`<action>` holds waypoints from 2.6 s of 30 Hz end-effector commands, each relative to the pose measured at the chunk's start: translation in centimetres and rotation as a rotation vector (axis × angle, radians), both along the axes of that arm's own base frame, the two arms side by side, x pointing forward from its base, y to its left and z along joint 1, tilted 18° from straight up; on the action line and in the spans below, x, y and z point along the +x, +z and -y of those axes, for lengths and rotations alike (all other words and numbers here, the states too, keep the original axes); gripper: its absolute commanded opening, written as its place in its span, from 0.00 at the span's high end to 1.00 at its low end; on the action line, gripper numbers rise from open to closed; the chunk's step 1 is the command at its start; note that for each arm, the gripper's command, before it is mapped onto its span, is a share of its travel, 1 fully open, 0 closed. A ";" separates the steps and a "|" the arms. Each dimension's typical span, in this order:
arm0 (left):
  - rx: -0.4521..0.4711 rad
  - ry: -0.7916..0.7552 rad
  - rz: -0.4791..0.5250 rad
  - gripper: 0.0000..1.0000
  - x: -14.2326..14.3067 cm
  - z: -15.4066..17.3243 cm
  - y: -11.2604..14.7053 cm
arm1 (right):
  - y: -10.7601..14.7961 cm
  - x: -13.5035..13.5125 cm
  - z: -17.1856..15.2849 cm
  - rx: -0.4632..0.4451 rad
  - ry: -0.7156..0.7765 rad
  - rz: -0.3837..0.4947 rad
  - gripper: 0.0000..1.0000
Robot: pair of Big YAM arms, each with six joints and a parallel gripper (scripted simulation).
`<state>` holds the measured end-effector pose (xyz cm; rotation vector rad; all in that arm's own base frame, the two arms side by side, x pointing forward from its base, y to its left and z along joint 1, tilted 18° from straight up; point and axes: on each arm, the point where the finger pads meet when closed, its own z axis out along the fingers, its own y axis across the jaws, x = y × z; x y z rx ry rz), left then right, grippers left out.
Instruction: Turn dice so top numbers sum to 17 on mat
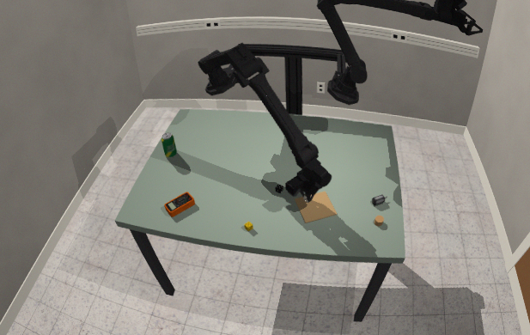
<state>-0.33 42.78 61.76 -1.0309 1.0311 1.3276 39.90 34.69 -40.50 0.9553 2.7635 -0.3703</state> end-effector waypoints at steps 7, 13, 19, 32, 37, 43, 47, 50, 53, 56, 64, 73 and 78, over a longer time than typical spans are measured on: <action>0.059 0.008 0.007 0.00 -0.4 1.6 2.1 | -0.4 1.5 -0.5 0.020 0.000 0.019 0.80; 0.059 0.008 0.007 0.00 -0.4 1.6 2.1 | -0.4 1.5 -0.5 0.020 0.000 0.019 0.72; 0.059 0.008 0.007 0.00 -0.4 1.6 2.1 | -0.4 1.5 -0.5 0.020 0.000 0.019 0.64; 0.059 0.008 0.007 0.00 -0.4 1.6 2.1 | -0.4 1.5 -0.5 0.020 0.000 0.019 0.61; 0.059 0.008 0.007 0.00 -0.4 1.6 2.1 | 2.1 0.3 -1.4 0.009 0.015 0.009 0.61; 0.059 0.008 0.007 0.00 -0.4 1.6 2.1 | 3.5 0.5 -2.6 0.022 0.010 0.022 0.61; 0.059 0.008 0.007 0.00 -0.4 1.6 2.1 | 5.3 -0.2 -2.7 0.015 0.009 0.014 0.61; 0.059 0.008 0.007 0.00 -0.4 1.6 2.1 | 6.9 -0.4 -3.2 0.015 0.009 0.014 0.61; 0.059 0.008 0.007 0.00 -0.4 1.6 2.1 | 8.3 -0.6 -3.6 0.015 0.009 0.014 0.61; 0.059 0.008 0.007 0.00 -0.4 1.6 2.1 | 9.4 -0.8 -3.9 0.015 0.009 0.014 0.61; 0.059 0.008 0.007 0.00 -0.4 1.6 2.1 | 7.8 -1.2 -2.3 -0.012 -0.008 -0.010 0.61; 0.059 0.008 0.007 0.00 -0.4 1.6 2.1 | 9.5 0.3 -4.0 0.023 -0.008 0.021 0.00; 0.059 0.008 0.007 0.00 -0.4 1.6 2.1 | 9.5 0.3 -4.0 0.023 -0.008 0.021 0.00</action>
